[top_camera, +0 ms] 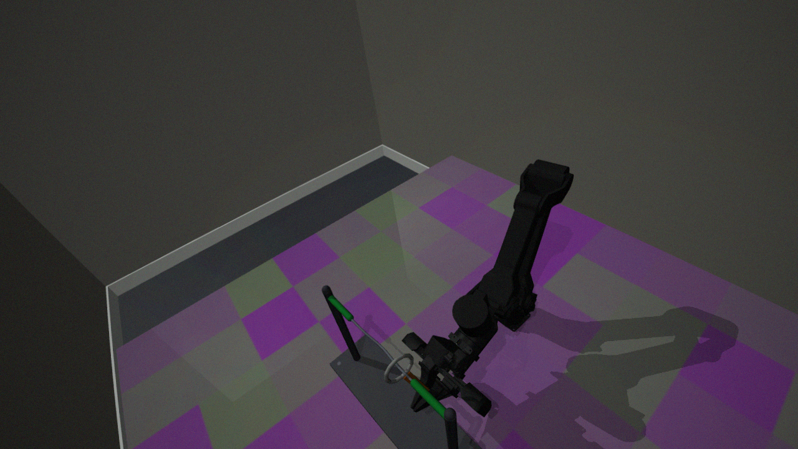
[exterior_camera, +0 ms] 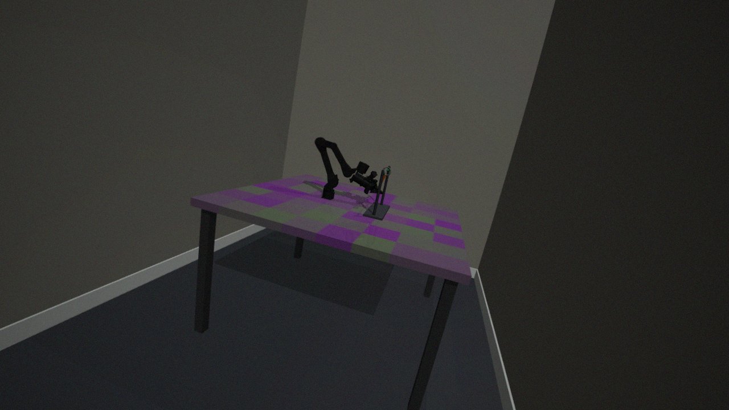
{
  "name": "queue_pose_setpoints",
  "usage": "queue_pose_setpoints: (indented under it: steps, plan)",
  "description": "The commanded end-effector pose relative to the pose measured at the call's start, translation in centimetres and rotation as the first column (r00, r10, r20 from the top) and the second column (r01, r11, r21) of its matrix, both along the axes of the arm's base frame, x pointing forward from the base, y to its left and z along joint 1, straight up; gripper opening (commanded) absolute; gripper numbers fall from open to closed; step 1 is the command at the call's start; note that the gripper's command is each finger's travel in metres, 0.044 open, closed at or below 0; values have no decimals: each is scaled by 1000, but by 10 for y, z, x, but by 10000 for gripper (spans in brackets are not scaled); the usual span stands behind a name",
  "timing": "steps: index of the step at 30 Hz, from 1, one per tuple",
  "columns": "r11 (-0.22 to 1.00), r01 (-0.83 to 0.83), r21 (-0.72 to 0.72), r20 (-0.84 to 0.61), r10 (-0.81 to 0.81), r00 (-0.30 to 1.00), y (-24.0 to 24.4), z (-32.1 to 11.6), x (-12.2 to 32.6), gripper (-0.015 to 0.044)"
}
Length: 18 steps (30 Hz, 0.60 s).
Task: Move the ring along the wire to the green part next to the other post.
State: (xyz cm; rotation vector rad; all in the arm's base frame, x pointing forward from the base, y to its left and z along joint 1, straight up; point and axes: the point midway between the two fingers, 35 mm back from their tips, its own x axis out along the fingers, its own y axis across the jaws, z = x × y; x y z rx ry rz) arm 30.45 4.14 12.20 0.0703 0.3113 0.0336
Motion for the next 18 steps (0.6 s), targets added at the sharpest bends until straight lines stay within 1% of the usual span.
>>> queue_pose_setpoints:
  steps: [1,18]
  plan:
    - [1000,-19,-21,3,19,1000,2,0,0,-150]
    - [997,-50,-61,9,50,999,13,0,-1,-150]
